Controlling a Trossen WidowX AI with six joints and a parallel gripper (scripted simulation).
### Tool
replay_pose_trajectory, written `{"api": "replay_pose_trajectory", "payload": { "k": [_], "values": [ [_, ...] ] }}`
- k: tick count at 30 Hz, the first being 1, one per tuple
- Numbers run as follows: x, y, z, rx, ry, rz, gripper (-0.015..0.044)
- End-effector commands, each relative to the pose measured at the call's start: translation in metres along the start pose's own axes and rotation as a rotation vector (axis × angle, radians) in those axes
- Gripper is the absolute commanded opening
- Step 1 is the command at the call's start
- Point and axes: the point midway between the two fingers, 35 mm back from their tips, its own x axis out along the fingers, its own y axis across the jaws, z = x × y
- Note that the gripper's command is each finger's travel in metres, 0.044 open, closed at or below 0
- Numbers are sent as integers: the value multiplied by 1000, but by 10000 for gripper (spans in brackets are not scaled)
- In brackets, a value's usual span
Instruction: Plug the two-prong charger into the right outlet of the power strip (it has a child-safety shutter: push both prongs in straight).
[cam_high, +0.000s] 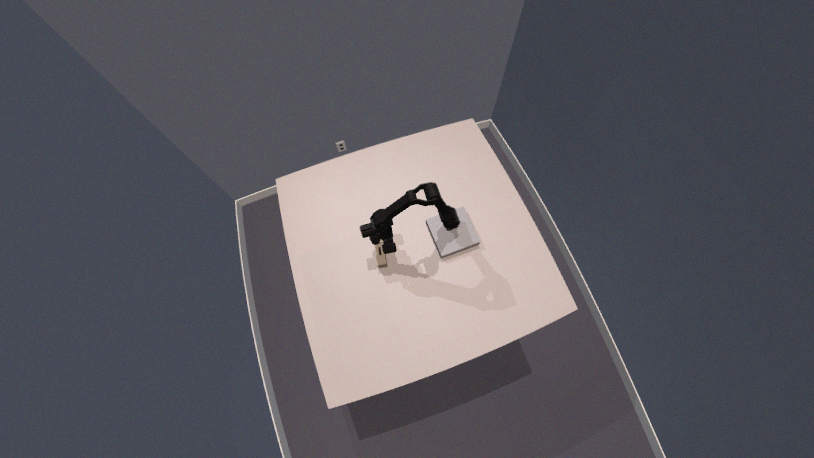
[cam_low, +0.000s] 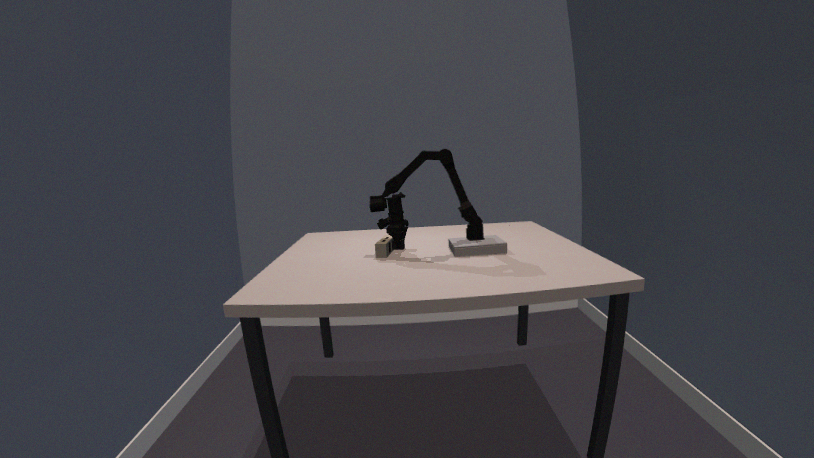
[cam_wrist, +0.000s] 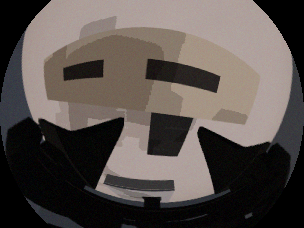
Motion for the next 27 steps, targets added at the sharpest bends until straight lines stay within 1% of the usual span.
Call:
{"api": "replay_pose_trajectory", "payload": {
  "k": [1,27],
  "values": [
    [0,0,-2,4,-4,-3,440],
    [1,0,-22,4,-7,-3,440]
  ]
}}
